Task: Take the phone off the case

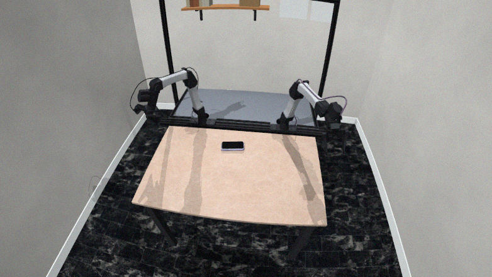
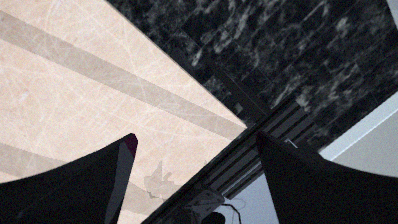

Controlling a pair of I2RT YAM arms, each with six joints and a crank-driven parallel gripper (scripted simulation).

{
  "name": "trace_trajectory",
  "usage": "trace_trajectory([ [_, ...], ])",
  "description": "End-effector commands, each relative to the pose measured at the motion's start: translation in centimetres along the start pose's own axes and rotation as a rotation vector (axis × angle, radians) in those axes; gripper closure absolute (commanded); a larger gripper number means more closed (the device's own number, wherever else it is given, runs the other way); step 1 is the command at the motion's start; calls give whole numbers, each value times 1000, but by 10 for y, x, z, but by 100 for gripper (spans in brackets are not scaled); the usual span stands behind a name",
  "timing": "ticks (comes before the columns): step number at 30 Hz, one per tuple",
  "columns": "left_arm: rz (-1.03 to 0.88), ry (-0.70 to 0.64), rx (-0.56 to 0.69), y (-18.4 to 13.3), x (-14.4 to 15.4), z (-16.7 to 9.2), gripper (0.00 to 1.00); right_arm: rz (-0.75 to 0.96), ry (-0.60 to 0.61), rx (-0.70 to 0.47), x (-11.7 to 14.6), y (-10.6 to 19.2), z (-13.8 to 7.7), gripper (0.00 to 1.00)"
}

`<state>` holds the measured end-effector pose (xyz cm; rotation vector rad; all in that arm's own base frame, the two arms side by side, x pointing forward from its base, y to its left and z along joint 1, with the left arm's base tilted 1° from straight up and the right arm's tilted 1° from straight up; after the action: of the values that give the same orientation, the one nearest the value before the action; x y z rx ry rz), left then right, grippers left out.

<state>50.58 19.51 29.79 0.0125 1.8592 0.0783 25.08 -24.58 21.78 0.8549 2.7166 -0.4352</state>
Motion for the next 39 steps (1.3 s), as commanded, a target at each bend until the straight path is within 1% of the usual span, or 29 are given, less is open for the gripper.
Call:
trace_trajectory([
  [1,4,-17,-5,2,-7,-3,0,2,-18,3,-3,0,-4,0],
  [18,4,-17,-5,2,-7,-3,0,2,-18,3,-3,0,-4,0],
  [22,13,2,42,-15,-6,-10,0,-17,-53,-16,-4,4,-7,0],
  [24,19,15,84,-32,-6,-13,0,-30,-65,-28,-3,8,-8,0],
  [28,41,37,200,-82,-7,-23,0,-71,-95,-63,4,19,-10,0],
  [32,75,57,347,-145,-9,-44,0,-146,-141,-129,21,41,-15,0],
  [34,75,57,347,-145,-9,-44,0,-146,-141,-129,21,41,-15,0],
  [39,119,83,535,-218,-4,-81,0,-282,-217,-249,58,85,-25,0],
])
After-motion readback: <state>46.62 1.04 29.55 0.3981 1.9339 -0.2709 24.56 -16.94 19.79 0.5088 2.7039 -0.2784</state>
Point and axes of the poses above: on each arm, the point where the finger pads meet when closed, its own z axis out along the fingers, its own y axis across the jaws, x = y × z, the point moved 3 cm from there along -z, back along the fingers, and after that the axes turned 8 degrees about -z, right-handed, at the moved point
